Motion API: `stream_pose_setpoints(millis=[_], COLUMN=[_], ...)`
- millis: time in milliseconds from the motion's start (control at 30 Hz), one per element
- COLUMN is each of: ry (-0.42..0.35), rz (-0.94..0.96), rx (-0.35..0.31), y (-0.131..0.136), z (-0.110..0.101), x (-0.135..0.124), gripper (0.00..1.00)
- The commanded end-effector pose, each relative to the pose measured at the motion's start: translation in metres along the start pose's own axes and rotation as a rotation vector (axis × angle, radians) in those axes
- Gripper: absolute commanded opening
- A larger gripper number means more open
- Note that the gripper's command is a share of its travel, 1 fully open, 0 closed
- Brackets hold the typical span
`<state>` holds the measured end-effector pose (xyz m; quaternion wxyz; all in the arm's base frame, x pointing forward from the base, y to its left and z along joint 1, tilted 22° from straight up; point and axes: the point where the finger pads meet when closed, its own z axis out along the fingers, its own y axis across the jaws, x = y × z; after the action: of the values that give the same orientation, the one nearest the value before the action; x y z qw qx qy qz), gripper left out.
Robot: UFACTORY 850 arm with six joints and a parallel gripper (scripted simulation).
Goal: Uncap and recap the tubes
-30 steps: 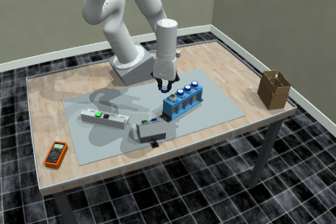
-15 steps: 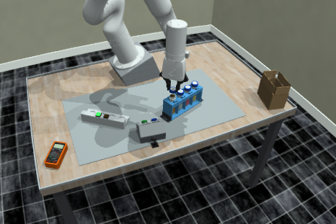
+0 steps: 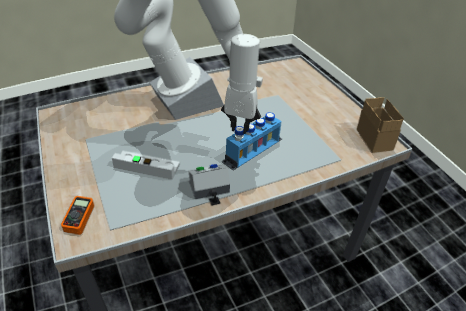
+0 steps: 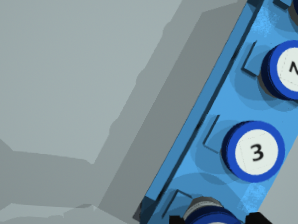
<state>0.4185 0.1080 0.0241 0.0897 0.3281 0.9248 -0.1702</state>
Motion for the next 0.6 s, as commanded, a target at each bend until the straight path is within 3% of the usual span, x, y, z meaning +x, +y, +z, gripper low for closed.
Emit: stream_pose_setpoints(millis=[0,567], ry=[-0.001,-0.001], rz=[0.001,0.001], rx=[-0.002,-0.002], y=[0.0008,0.0008], z=[0.0005,0.0048], x=[-0.0004,-0.0004], gripper=[0.00,0.00])
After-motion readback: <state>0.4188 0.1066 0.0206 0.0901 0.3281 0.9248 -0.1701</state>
